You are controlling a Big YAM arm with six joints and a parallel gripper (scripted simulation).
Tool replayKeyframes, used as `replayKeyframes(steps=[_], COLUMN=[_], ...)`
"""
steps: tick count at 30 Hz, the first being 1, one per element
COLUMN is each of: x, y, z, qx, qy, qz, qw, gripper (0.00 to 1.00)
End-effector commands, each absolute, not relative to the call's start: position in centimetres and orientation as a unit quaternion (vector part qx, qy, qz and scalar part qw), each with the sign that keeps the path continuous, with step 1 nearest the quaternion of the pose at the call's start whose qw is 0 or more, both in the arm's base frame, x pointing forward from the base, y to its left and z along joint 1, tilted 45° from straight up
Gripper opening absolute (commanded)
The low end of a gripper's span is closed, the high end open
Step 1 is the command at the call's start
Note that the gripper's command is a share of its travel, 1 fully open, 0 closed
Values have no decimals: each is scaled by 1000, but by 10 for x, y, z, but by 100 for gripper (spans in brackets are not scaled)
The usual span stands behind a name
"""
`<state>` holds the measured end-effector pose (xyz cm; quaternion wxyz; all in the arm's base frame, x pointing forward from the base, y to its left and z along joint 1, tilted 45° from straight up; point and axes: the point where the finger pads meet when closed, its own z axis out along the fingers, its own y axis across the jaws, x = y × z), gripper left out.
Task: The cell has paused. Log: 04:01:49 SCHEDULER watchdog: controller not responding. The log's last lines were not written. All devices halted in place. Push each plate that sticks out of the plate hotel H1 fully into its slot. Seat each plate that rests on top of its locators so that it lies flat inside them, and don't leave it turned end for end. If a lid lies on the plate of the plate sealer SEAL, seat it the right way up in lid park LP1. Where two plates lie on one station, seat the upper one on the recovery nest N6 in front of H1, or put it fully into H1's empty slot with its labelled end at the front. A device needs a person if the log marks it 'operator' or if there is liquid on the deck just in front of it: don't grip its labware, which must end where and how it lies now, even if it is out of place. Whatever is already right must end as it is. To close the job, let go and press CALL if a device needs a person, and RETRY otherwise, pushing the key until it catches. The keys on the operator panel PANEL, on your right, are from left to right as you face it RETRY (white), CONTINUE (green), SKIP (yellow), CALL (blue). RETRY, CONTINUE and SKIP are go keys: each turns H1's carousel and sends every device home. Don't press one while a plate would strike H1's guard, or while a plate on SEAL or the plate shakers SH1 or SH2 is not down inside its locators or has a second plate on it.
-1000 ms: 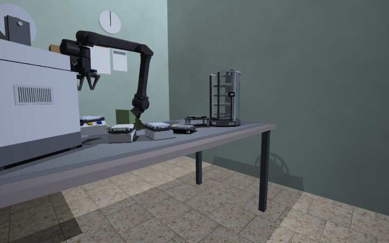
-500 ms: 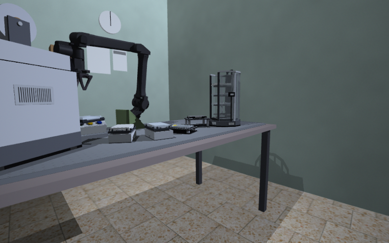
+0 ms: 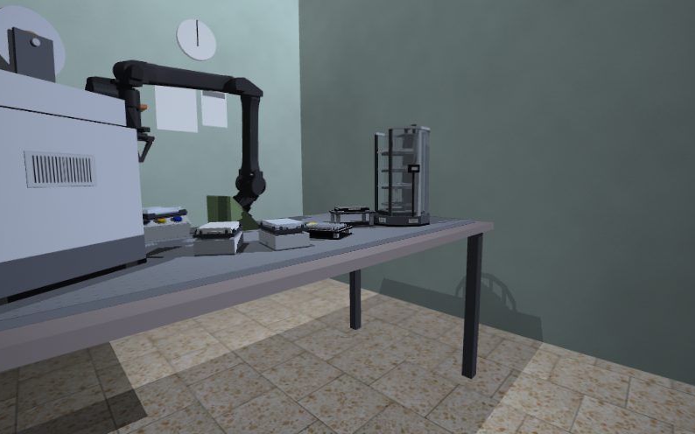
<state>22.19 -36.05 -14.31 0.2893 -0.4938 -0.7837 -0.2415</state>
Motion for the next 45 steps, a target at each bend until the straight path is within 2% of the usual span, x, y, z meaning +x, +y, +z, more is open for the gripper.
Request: replayKeyframes(steps=[1, 14, 45], x=[219, 189, 197], y=[-392, -408, -405], z=[-153, -159, -159], qx=[-495, -512, -724], qy=[-793, -781, -589], qz=[-237, -232, -133], qw=[265, 274, 333], gripper=[100, 100, 100])
